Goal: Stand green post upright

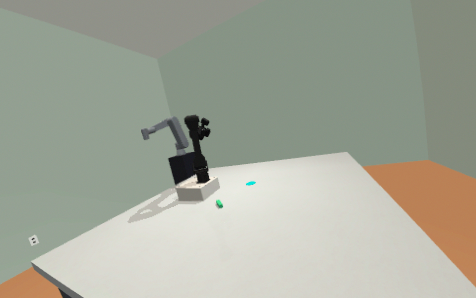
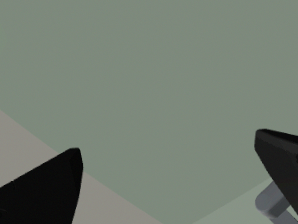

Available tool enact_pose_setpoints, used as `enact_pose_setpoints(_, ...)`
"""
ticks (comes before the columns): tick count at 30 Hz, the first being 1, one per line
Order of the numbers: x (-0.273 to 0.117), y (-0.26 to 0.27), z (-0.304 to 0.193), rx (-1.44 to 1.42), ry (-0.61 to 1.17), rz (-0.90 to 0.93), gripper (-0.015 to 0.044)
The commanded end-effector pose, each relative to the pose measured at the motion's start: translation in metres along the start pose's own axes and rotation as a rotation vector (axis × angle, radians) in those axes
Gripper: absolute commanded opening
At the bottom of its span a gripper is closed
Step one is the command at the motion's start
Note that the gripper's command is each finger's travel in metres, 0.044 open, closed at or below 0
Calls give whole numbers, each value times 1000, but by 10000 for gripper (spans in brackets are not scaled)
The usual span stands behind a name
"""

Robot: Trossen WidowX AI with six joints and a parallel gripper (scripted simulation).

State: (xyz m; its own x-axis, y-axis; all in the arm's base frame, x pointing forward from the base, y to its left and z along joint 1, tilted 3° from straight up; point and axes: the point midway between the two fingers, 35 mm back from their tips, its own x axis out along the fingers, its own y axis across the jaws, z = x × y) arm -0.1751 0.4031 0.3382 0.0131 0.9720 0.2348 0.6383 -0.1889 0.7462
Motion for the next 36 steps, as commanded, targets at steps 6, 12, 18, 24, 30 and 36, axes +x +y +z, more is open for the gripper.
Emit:
enact_pose_setpoints(6, 17, 26, 48, -101, -118, 45, 242)
enact_pose_setpoints(12, 30, 50, 103, -259, -250, 45, 233)
enact_pose_setpoints(18, 35, 74, 157, -411, -379, 16, 233)
enact_pose_setpoints(24, 31, 99, 211, -547, -510, -30, 233)
enact_pose_setpoints(30, 19, 125, 263, -666, -643, -94, 233)
enact_pose_setpoints(36, -3, 152, 312, -764, -774, -173, 233)
